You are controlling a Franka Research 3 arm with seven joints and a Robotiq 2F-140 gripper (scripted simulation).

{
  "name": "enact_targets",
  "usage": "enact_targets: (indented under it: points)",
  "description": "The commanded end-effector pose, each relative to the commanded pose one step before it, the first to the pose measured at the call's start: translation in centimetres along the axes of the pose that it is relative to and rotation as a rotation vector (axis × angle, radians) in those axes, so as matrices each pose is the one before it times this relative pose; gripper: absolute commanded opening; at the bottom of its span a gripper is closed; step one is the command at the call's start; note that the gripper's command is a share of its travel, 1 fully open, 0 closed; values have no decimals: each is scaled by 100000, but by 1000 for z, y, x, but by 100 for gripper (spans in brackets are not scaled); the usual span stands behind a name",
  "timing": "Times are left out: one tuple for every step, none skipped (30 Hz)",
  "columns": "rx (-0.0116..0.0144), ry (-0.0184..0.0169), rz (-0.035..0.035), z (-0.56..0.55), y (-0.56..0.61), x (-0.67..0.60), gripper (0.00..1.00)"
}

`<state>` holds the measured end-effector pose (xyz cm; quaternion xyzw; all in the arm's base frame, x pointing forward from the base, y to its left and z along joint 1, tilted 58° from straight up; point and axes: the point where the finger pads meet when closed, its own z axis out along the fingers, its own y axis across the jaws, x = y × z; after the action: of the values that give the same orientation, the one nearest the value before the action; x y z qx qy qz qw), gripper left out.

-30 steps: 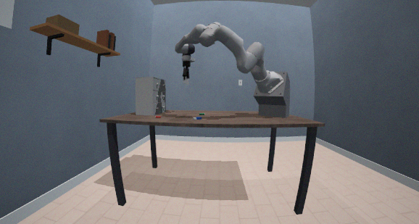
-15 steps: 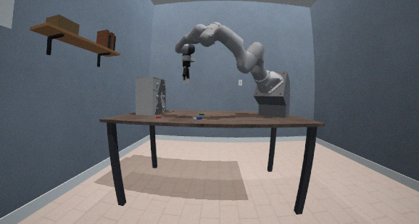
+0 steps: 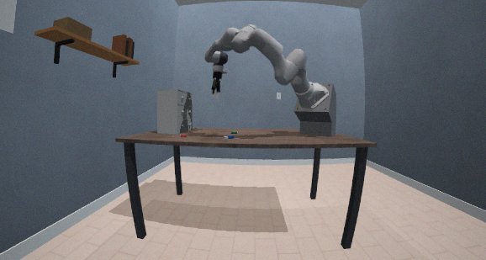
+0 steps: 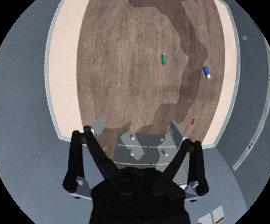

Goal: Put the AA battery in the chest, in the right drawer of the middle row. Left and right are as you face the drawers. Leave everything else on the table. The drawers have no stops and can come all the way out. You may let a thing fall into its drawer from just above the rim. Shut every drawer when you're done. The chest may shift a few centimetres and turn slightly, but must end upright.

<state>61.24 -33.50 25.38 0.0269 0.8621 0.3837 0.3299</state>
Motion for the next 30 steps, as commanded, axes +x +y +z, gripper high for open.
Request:
enact_targets:
  points:
    - [1048,-6426,-2512,254,-294,-878,100]
    - [16,-1665,12,152,-3,-116,100]
    - [0,0,0,0,0,0,100]
    - [0,0,0,0,0,0,100]
    - [-28,-1848,-19,176,5,-137,100]
    - [24,-1905,16,178,-5,-125,100]
    - [-17,-2092,-11,203,3,-144,100]
    - [4,-2203,2,214,-1,-142,100]
    - [3,-2346,2,232,-1,-146,100]
    - [-3,-2507,-2,252,0,-152,100]
    - [-2,-2664,-1,272,0,-154,100]
    - [16,-2812,8,288,-3,-152,100]
    - [-25,-3053,-12,324,5,-164,100]
    - [26,-3185,12,335,-5,-151,100]
    - [-2,-3451,-1,373,0,-158,100]
    - [-23,-3428,-9,379,4,-147,100]
    - [14,-3391,6,374,-3,-126,100]
    - [23,-3351,7,372,-5,-112,100]
    - [-35,-3316,-9,381,6,-105,100]
    - [0,0,0,0,0,0,100]
    - [0,0,0,0,0,0,100]
    - [9,-3271,3,372,-2,-86,100]
    - [29,-3227,6,366,-5,-72,100]
    - [-38,-3194,-6,376,7,-63,100]
    - [14,-3143,3,363,-3,-47,100]
    - [13,-3099,1,359,-3,-37,100]
    - [-29,-3060,0,363,5,-25,100]
    - [34,-3001,1,345,-7,-14,100]
    - [-24,-2963,1,352,5,-3,100]
    - [-2,-2905,1,341,0,7,100]
